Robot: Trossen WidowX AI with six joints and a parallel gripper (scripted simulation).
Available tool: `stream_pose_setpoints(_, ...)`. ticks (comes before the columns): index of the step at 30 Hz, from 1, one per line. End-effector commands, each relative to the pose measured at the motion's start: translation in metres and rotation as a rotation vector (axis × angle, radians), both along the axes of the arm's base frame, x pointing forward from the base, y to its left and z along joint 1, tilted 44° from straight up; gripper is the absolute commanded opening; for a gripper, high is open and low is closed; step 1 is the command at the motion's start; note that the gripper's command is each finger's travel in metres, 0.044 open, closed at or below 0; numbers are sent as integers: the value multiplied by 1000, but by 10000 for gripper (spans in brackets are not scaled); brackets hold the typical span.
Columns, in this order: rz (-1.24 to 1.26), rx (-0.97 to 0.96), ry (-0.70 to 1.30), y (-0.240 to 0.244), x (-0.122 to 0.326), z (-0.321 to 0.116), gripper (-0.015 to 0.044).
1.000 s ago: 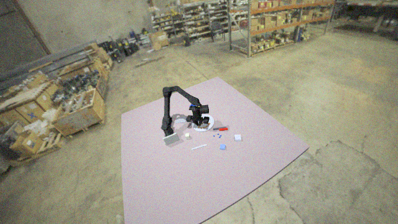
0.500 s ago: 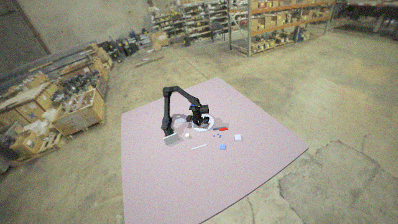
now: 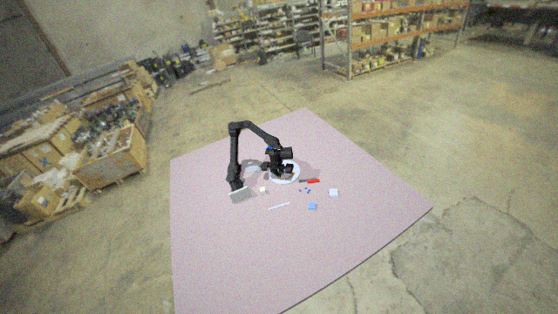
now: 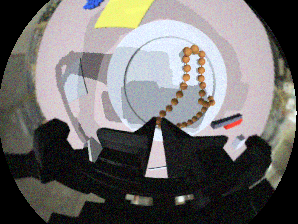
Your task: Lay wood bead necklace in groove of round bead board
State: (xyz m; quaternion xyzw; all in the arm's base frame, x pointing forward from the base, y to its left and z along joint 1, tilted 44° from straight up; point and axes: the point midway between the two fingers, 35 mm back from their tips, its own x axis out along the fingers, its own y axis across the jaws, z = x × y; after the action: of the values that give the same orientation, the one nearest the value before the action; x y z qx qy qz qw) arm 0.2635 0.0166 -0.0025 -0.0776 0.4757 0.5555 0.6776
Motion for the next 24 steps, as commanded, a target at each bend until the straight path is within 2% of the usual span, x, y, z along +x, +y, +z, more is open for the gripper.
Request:
stream_pose_setpoints(1,1,0,1,0,0,1,0)
stream_pose_setpoints(24,-3,5,5,4,-17,3,0)
